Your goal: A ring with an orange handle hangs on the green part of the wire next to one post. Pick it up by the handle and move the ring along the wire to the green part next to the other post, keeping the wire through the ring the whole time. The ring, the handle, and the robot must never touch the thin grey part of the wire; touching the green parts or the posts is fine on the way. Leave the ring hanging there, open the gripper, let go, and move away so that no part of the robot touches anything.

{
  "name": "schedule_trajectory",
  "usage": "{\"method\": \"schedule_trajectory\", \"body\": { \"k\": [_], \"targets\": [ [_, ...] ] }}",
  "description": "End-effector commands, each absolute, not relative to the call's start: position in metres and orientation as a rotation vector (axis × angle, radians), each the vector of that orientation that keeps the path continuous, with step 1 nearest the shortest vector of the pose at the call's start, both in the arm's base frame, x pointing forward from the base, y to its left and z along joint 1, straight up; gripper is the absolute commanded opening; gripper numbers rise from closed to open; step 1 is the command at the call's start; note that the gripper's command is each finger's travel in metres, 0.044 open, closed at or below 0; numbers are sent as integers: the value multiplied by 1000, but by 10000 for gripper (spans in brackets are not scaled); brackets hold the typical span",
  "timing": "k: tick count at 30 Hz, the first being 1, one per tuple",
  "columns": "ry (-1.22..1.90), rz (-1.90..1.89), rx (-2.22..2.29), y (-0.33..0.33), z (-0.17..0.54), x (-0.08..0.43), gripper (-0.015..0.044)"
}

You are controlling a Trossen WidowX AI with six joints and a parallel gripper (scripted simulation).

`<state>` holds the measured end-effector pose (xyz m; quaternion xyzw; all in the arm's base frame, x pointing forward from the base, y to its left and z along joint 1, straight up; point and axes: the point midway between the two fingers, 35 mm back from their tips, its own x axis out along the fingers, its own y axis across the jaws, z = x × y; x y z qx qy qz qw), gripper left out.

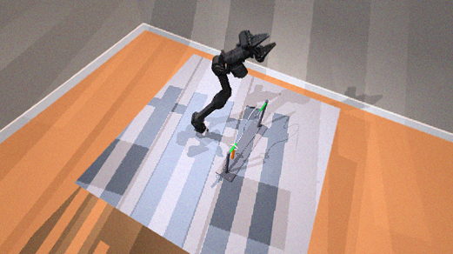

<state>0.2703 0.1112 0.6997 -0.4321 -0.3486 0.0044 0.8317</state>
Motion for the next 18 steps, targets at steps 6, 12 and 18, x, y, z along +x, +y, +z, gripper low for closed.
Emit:
{"method": "schedule_trajectory", "body": {
  "k": [6, 12, 18],
  "targets": [
    [-812, -71, -865, 98, 717, 239, 242],
    [-915, -186, -862, 82, 733, 191, 160],
    [-1011, -337, -841, 55, 743, 133, 160]
  ]
}}
